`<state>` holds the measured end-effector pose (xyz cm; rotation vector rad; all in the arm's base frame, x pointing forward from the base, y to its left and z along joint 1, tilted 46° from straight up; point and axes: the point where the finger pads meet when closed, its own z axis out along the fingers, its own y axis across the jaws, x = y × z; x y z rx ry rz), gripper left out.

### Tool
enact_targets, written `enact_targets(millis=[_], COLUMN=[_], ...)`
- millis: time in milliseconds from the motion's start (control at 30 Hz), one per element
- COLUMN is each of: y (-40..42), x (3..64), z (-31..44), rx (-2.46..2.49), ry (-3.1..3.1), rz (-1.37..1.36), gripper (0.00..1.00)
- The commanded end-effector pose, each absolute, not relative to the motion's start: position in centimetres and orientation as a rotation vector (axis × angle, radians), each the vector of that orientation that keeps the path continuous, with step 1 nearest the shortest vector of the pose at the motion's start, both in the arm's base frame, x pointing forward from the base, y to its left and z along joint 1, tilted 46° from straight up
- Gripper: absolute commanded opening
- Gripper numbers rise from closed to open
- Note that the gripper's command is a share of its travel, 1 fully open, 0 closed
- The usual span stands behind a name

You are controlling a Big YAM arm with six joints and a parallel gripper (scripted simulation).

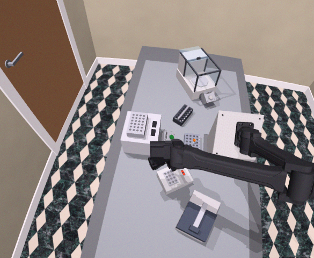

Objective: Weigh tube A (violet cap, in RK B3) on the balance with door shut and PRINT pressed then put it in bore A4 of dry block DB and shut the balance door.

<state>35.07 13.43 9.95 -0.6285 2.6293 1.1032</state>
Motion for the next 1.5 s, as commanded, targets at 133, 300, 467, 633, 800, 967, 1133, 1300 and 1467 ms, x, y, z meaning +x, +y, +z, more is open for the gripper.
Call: enact_targets(millis=[133, 300, 467, 633, 800, 967, 1133, 1300, 1467], y=[14.4, 13.5, 15.3, 14.4, 15.0, 15.0, 15.0, 15.1, 15.1], x=[35.4, 35.5, 35.3, 36.4, 36.0, 36.0, 36.0, 36.0, 36.0], z=[9.0, 8.4, 8.0, 8.1, 8.6, 8.6, 8.7, 8.7, 8.7], rx=[-0.635, -0.585, -0.633, -0.592, -0.629, -0.629, -0.629, -0.629, -0.629], ry=[2.63, 2.639, 2.633, 2.623, 2.613, 2.613, 2.613, 2.613, 2.613], rz=[1.105, 1.1, 1.107, 1.092, 1.094, 1.094, 1.094, 1.094, 1.094], gripper=[0.09, 0.09, 0.09, 0.09, 0.09, 0.09, 0.09, 0.09, 0.09])
